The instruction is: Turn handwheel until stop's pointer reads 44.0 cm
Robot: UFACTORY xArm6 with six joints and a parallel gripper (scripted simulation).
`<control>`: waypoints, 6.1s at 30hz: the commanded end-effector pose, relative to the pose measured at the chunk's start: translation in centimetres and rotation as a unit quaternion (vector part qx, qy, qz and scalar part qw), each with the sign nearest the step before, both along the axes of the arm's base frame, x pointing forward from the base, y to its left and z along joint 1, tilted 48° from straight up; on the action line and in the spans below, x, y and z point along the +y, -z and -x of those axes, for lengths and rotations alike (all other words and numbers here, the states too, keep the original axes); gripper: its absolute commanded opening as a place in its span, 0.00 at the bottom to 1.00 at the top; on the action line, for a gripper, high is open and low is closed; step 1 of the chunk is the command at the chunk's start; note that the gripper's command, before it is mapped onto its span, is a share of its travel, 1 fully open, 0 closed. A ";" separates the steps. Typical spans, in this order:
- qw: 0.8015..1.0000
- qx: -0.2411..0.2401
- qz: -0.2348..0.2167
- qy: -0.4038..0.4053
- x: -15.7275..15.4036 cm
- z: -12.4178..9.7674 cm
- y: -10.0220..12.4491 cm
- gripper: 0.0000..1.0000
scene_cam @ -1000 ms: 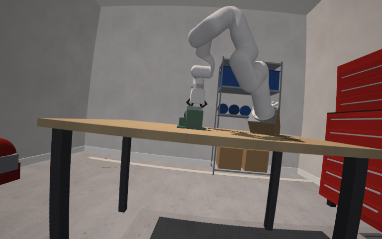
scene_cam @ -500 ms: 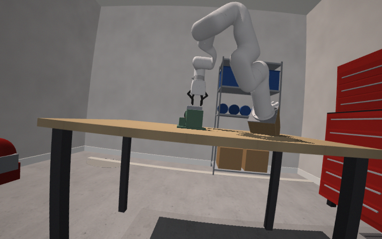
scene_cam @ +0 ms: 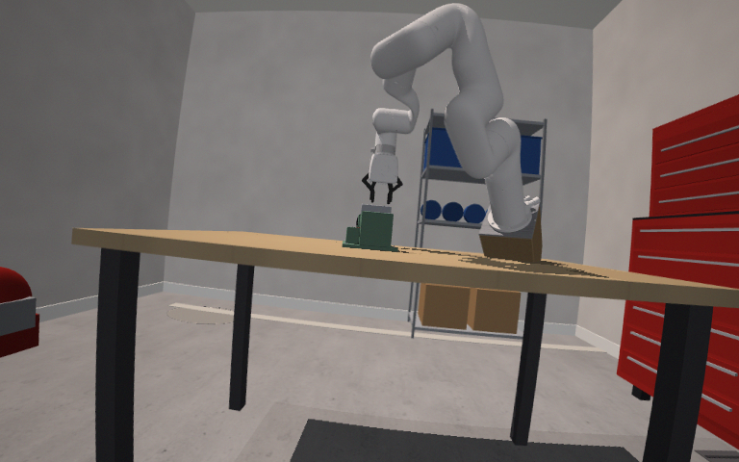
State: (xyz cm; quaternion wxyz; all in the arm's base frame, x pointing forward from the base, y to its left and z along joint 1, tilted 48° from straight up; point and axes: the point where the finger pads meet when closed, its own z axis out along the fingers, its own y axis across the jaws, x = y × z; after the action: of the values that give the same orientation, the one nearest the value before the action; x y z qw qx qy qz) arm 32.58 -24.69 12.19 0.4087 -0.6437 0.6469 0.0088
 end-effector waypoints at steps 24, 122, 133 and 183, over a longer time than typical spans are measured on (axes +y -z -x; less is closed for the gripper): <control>1.000 -0.001 0.001 0.001 11.3 -0.8 -9.9 0.57; 1.000 -0.001 0.001 0.001 17.6 -1.2 -15.3 0.57; 1.000 -0.001 0.001 0.001 17.6 -1.2 -15.3 0.57; 1.000 -0.001 0.001 0.001 -0.2 0.0 -0.1 0.57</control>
State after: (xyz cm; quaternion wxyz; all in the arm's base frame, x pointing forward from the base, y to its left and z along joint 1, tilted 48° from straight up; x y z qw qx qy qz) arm 32.51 -24.57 12.32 0.4083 -0.6435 0.6474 0.0083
